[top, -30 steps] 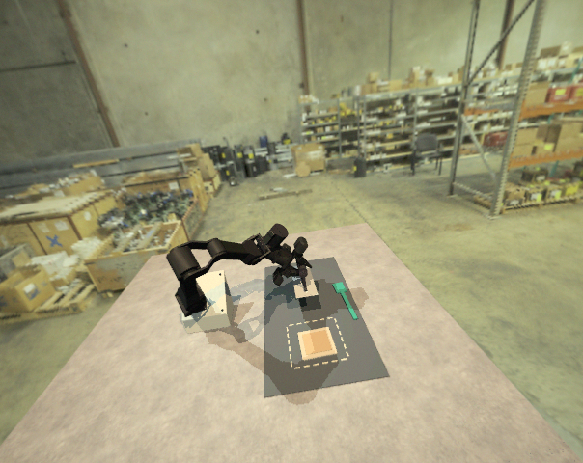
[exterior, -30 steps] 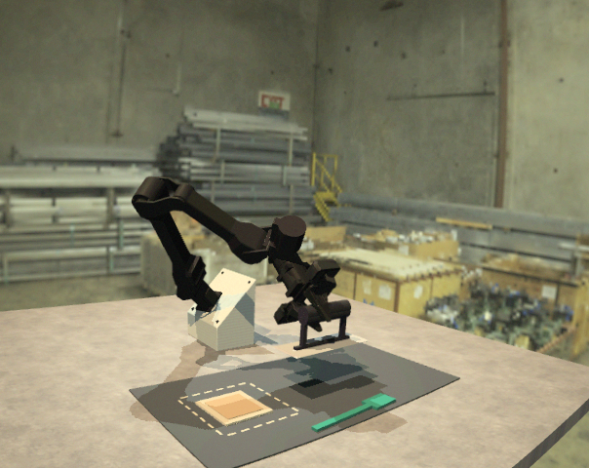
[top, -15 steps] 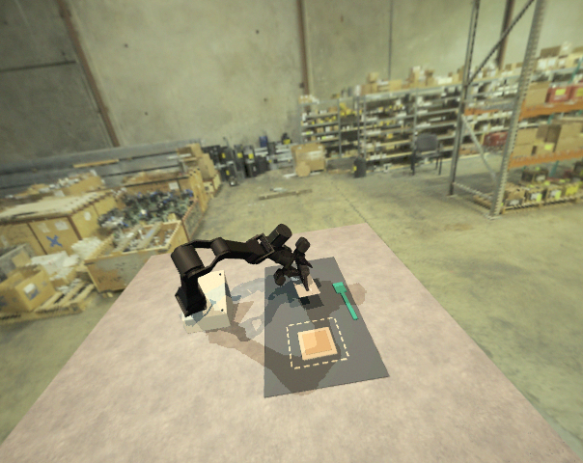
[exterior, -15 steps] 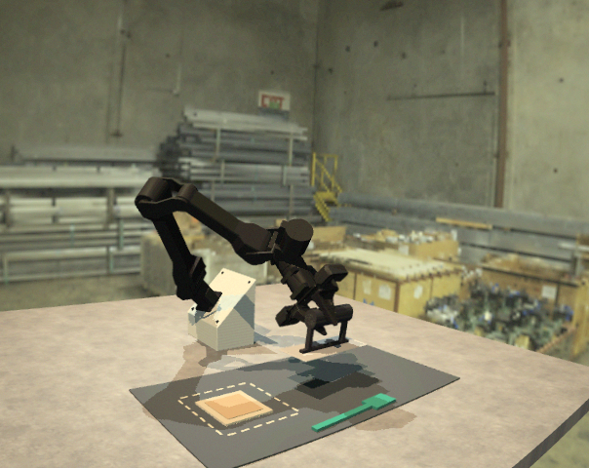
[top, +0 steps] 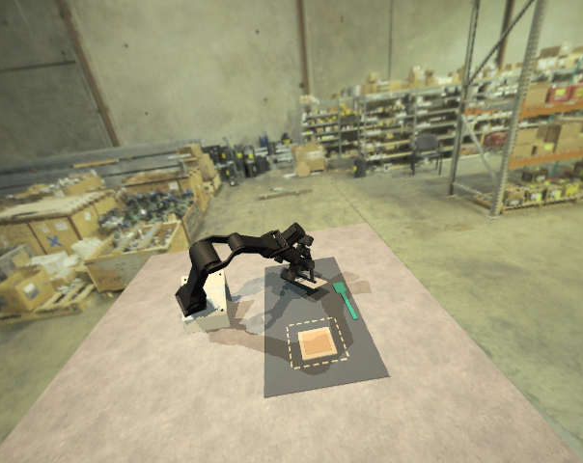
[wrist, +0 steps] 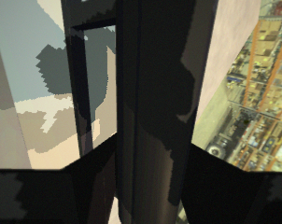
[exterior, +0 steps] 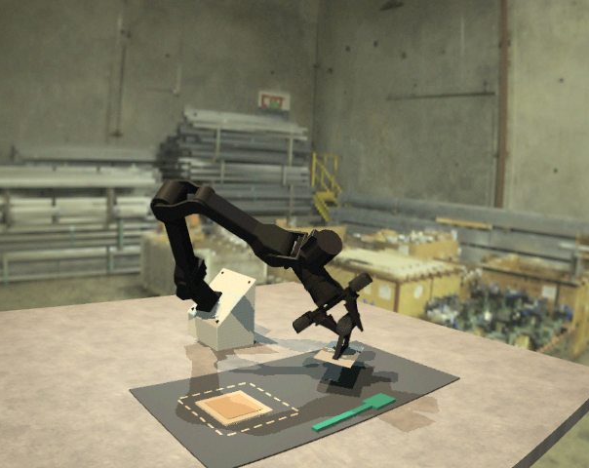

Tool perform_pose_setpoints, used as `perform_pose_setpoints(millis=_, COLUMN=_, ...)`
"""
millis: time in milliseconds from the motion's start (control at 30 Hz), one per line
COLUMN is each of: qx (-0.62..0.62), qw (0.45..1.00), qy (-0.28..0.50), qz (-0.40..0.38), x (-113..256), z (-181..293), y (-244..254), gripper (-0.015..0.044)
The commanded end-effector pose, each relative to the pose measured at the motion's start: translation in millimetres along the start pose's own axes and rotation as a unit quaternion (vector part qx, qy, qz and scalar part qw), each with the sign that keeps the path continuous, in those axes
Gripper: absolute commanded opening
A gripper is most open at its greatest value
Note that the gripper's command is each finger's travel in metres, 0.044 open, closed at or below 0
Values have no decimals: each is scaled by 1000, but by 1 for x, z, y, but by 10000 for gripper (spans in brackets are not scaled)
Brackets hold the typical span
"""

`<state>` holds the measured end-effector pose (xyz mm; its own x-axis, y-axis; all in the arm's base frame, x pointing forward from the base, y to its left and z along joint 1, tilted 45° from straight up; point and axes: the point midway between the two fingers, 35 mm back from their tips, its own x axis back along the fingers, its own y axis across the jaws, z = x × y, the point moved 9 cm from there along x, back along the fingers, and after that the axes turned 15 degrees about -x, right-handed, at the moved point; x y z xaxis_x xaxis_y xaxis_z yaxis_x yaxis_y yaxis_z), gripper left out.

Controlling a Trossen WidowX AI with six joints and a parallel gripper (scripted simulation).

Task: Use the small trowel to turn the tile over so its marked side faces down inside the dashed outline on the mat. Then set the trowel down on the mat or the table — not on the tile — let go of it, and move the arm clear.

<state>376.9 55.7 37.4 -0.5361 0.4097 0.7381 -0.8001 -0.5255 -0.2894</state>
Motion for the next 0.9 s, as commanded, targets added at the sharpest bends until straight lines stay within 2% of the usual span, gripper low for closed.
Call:
perform_pose_setpoints(millis=0, qx=58, qw=997, qy=-47, qz=-10, x=-9, z=-7, y=-9, gripper=0)
perform_pose_setpoints(millis=433, qx=210, qw=958, qy=-193, qz=-41, x=-36, z=-25, y=-17, gripper=0)
perform_pose_setpoints(millis=867, qx=326, qw=876, qy=-352, qz=-41, x=-56, z=-41, y=-20, gripper=0)
